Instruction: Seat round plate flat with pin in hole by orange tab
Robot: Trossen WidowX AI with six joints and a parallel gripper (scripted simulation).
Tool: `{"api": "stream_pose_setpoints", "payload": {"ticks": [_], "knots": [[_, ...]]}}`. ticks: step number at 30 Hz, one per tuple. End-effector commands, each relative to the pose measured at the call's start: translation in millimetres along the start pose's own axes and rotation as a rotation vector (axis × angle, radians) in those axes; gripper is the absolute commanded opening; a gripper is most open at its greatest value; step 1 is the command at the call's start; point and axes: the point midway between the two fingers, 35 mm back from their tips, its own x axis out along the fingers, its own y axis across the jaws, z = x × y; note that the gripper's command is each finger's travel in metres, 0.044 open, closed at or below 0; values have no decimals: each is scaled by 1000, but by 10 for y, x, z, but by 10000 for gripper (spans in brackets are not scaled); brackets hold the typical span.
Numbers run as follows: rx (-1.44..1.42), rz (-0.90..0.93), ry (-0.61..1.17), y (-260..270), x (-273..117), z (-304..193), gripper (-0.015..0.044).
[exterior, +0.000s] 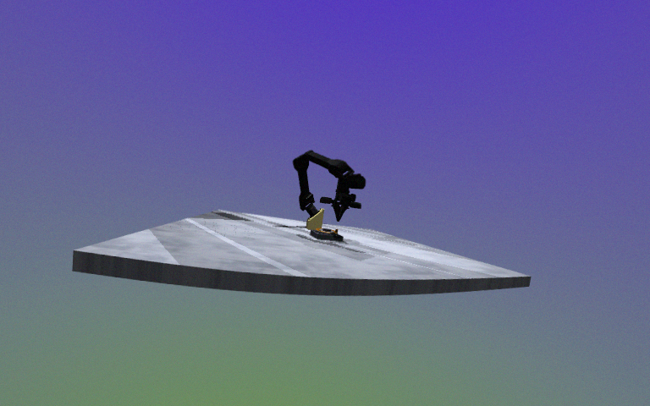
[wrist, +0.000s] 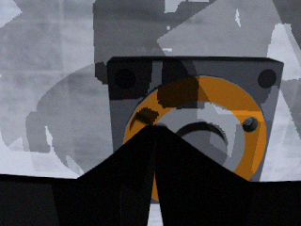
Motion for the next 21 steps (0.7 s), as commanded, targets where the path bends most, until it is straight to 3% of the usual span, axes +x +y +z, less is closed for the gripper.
{"api": "stream_pose_setpoints", "payload": {"ticks": [1, 8, 21], "knots": [[-6, 4, 6, 11, 110, 6, 0], [-5, 2, 6, 1, 455, 1, 0], [-6, 2, 7, 78, 465, -100, 0]]}}
